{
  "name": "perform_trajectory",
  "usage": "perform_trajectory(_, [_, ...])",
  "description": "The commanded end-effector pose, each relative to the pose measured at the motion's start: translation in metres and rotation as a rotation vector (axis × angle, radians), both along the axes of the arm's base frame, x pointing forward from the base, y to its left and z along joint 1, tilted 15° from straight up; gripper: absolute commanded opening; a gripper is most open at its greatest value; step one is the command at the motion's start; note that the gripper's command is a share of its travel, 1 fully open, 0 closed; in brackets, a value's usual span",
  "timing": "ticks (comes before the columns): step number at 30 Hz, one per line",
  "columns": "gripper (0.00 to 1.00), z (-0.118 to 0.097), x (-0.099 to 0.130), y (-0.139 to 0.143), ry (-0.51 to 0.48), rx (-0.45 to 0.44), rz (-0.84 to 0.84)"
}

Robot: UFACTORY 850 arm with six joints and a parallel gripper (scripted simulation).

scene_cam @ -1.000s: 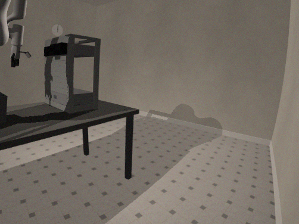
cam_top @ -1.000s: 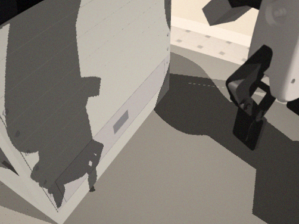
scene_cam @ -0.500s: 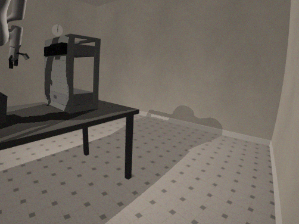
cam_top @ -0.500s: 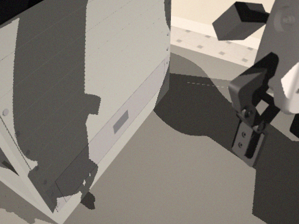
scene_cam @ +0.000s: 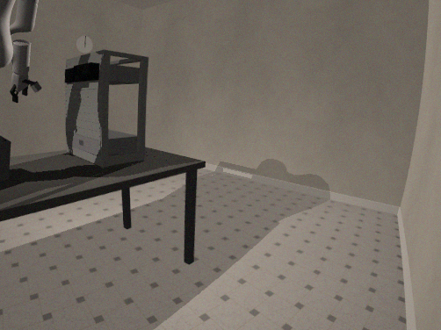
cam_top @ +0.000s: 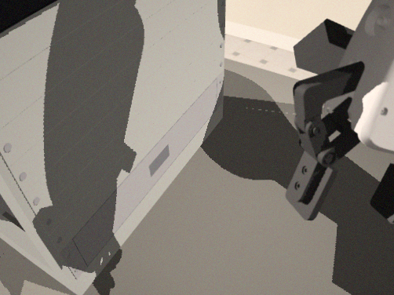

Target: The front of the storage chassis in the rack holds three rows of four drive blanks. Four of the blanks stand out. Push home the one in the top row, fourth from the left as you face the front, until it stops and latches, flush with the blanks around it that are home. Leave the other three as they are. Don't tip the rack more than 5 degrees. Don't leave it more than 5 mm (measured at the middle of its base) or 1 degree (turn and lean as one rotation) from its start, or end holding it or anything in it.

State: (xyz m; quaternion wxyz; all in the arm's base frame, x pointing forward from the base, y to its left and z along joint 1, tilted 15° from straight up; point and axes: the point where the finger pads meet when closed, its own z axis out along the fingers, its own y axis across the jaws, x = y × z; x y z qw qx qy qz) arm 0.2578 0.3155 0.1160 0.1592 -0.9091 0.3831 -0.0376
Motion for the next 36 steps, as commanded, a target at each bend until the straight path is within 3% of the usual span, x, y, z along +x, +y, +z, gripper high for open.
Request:
perform_trajectory(1, [1.0,0.002,0.008,0.004,-0.08,0.076,-0.065])
perform_trajectory(13, [1.0,0.019,0.035,-0.007,-0.258,0.22,-0.212])
perform_trajectory(20, [1.0,0.029,0.047,-0.018,-0.34,0.262,-0.268])
perform_trajectory(36, [1.0,0.079,0.081,-0.082,-0.686,0.342,-0.442])
